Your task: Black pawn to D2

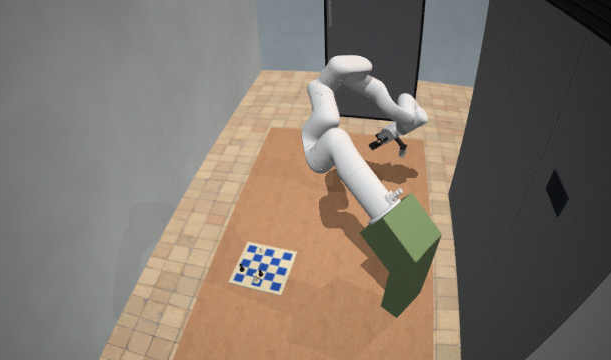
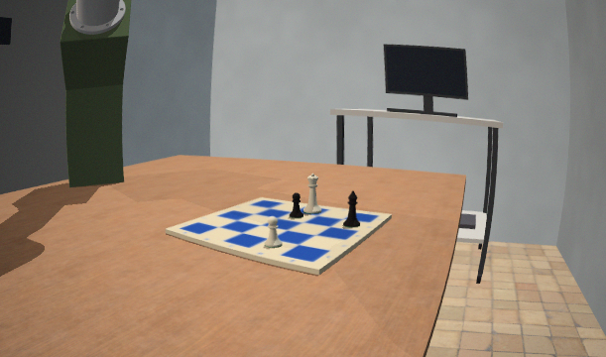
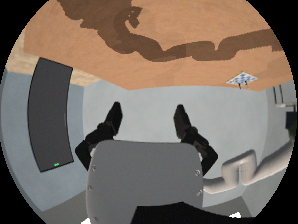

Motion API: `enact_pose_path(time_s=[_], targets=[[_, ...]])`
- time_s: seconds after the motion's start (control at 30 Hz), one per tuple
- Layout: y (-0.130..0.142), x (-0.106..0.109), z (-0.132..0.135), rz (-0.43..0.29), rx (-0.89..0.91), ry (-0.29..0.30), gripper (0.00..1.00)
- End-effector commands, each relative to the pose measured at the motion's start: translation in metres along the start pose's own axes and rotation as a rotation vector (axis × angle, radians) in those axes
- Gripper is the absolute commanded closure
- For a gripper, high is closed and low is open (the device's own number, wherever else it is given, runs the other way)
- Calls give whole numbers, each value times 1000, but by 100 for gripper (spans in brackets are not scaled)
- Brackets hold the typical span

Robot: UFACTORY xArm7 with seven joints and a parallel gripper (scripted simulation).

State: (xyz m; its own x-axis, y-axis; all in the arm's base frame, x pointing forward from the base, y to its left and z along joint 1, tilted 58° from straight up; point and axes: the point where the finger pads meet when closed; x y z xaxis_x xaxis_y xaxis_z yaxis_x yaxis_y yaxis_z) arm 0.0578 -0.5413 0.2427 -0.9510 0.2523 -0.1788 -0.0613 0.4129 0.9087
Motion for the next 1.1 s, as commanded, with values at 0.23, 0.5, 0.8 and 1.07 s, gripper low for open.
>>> enact_pose_path(time_s=[0.23, 0.5, 0.8, 1.07], targets=[[0, 2, -1, 3, 3, -3, 0], [0, 2, -1, 3, 3, -3, 0], [3, -5, 9, 40, -32, 10, 0], [13, -36, 60, 211, -196, 84, 0]])
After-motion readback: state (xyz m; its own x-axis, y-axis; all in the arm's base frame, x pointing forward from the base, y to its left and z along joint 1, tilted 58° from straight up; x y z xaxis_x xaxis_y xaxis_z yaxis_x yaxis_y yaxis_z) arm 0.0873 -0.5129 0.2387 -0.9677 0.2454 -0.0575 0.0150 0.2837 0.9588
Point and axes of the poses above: the point where the finger pads meet when closed, its own x axis back along the fingers, its own z axis across the jaws, y = z × x, and after that the axes turned 9 degrees about x, right-handed
